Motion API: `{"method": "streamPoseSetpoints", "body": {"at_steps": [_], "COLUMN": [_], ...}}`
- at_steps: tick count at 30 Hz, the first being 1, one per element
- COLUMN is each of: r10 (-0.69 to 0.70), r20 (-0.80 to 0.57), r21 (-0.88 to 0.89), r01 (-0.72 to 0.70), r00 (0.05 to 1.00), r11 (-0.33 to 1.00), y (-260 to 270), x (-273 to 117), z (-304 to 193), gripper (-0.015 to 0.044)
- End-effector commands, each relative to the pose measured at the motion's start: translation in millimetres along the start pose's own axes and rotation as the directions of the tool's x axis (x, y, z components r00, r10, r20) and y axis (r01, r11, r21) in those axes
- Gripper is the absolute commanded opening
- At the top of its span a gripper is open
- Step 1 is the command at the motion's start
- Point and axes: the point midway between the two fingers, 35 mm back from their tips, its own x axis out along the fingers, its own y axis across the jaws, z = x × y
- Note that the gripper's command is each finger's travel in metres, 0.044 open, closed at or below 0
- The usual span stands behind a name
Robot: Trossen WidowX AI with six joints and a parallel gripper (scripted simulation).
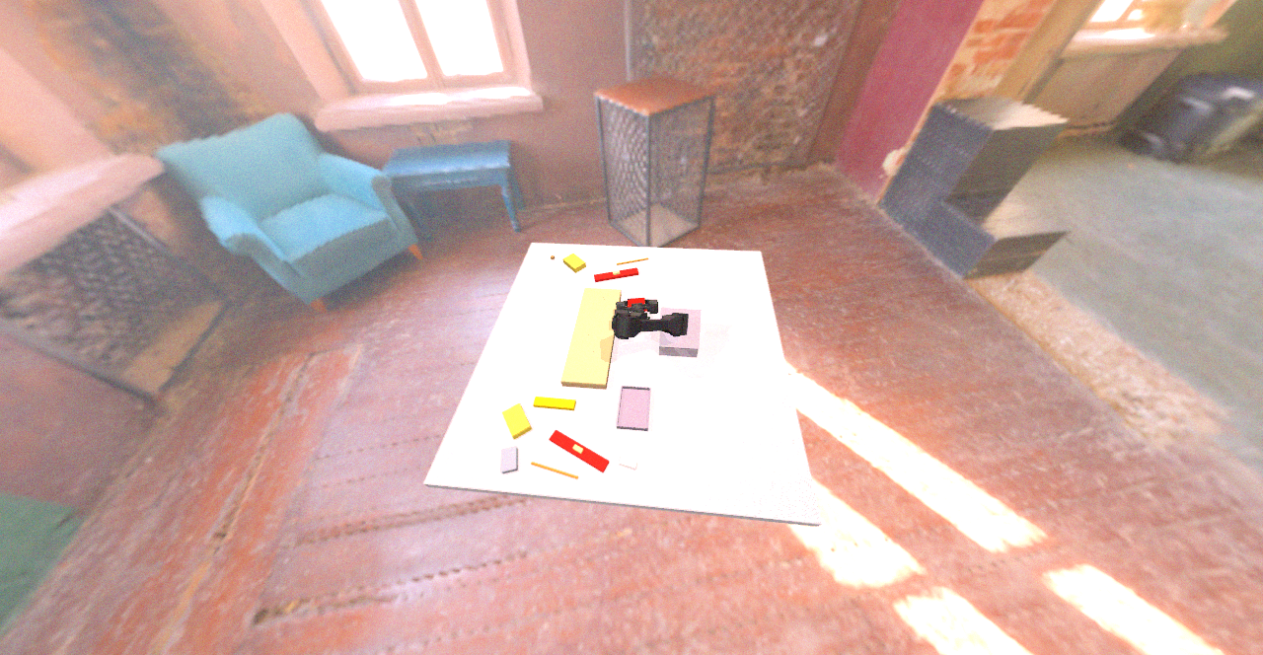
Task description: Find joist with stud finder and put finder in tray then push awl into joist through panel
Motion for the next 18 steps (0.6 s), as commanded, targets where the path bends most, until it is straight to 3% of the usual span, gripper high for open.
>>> {"method": "streamPoseSetpoints", "body": {"at_steps": [1, 18], "r10": [-0.001, -0.001], "r20": [0.018, 0.018], "r21": [-0.006, -0.006], "r01": [0.001, 0.001], "r00": [1.000, 1.000], "r11": [1.000, 1.000], "y": [0.1, -0.3], "x": [-0.2, -1.8], "z": [3.3, 4.5], "gripper": [0.0379, 0.0379]}}
